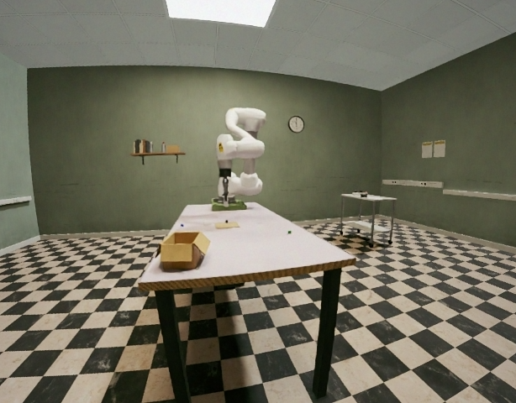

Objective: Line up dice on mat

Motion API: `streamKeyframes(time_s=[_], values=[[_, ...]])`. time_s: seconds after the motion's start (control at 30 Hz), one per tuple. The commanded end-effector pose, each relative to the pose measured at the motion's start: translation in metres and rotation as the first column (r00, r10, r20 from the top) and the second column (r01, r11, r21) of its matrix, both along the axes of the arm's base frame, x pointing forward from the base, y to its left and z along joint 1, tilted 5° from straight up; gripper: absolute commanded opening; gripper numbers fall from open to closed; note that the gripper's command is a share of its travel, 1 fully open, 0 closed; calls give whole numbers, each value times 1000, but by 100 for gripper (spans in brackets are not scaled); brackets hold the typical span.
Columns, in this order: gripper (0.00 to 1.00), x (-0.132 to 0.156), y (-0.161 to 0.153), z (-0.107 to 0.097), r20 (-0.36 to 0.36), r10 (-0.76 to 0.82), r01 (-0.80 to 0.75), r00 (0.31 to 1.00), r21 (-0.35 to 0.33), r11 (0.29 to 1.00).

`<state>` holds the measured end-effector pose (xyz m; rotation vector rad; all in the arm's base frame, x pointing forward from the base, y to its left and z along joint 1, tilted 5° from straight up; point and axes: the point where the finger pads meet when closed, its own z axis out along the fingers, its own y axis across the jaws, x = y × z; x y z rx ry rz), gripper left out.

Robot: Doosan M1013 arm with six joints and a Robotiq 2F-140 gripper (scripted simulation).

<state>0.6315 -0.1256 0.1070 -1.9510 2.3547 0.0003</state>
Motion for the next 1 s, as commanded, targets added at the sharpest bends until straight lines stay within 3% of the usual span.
streamKeyframes(time_s=[0.0,0.4,0.7,0.8,0.87,0.97], values=[[100,0,0,1,1,0,0,1000,0,1000],[100,10,3,2,-2,-54,54,999,4,999],[100,70,24,11,-24,-371,372,928,21,928],[100,73,25,11,-25,-387,388,922,22,921],[100,97,36,14,-36,-509,510,860,27,860],[100,110,42,15,-42,-573,574,819,28,818]])
